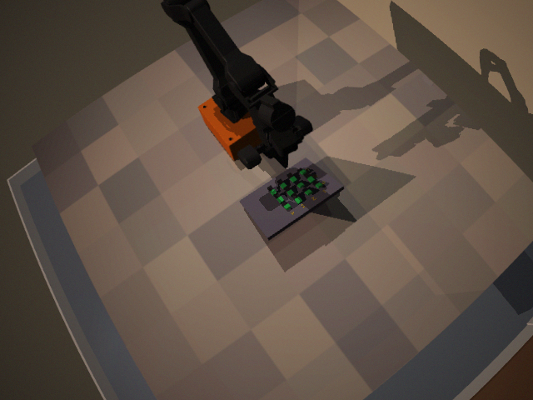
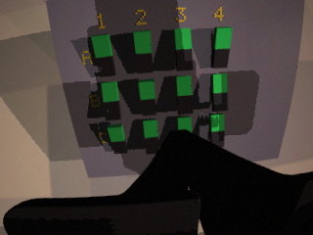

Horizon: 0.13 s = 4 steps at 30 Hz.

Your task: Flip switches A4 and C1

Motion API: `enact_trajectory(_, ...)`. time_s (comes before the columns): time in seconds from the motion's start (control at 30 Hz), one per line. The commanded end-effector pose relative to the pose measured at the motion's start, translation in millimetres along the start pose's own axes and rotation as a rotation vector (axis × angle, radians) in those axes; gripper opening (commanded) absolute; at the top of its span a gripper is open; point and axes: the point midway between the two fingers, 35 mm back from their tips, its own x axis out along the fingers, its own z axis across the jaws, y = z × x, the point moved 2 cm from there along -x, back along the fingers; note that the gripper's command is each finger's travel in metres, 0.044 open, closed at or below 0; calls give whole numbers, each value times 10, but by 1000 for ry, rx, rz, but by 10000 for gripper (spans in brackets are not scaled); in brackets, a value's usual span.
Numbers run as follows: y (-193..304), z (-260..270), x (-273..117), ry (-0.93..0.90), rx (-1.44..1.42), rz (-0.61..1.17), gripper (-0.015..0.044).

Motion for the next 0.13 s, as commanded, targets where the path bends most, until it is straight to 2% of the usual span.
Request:
enact_trajectory(0.0, -36, -17, -13, -7, -9, -2, 0)
enact_trajectory(0.1, -36, -17, -13, -7, -9, -2, 0)
